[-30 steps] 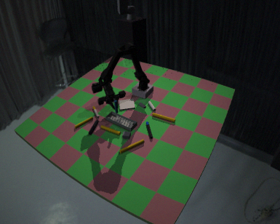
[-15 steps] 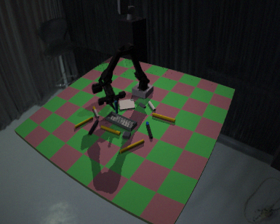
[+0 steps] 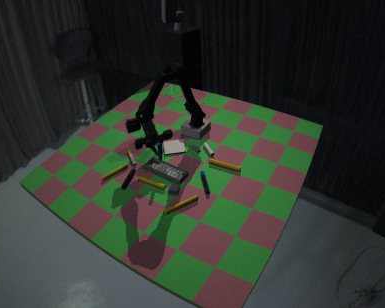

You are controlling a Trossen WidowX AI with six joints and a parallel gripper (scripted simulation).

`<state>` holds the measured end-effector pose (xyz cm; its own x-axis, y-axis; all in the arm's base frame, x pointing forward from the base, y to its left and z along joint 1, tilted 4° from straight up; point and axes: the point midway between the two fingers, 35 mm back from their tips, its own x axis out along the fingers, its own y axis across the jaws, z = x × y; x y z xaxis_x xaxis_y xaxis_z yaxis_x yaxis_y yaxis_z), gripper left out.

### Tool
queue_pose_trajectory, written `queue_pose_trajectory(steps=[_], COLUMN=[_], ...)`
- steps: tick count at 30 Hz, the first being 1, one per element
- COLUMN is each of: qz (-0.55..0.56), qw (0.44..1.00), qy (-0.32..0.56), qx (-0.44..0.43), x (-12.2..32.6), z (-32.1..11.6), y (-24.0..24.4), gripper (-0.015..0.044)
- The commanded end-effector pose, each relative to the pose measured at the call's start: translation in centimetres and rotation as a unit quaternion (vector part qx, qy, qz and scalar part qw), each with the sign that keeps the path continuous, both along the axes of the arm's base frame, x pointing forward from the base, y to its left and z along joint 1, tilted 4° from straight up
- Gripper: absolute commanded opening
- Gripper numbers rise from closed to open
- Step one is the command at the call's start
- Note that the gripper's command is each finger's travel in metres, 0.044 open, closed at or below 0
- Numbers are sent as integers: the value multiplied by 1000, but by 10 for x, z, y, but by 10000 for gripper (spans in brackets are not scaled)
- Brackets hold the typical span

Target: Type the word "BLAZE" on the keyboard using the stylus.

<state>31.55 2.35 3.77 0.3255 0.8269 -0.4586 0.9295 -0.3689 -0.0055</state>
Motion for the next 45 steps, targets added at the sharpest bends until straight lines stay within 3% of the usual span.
queue_pose_trajectory(steps=[1,20,30,45], qz=[-1,-1,-1,-1], qw=[1000,1000,1000,1000], qy=[6,6,6,6], qx=[4,4,4,4], x=[-1,-1,-1,-1], z=[-4,-5,31,32], y=[1,1,-1,-1], gripper=[81,81,81,81])
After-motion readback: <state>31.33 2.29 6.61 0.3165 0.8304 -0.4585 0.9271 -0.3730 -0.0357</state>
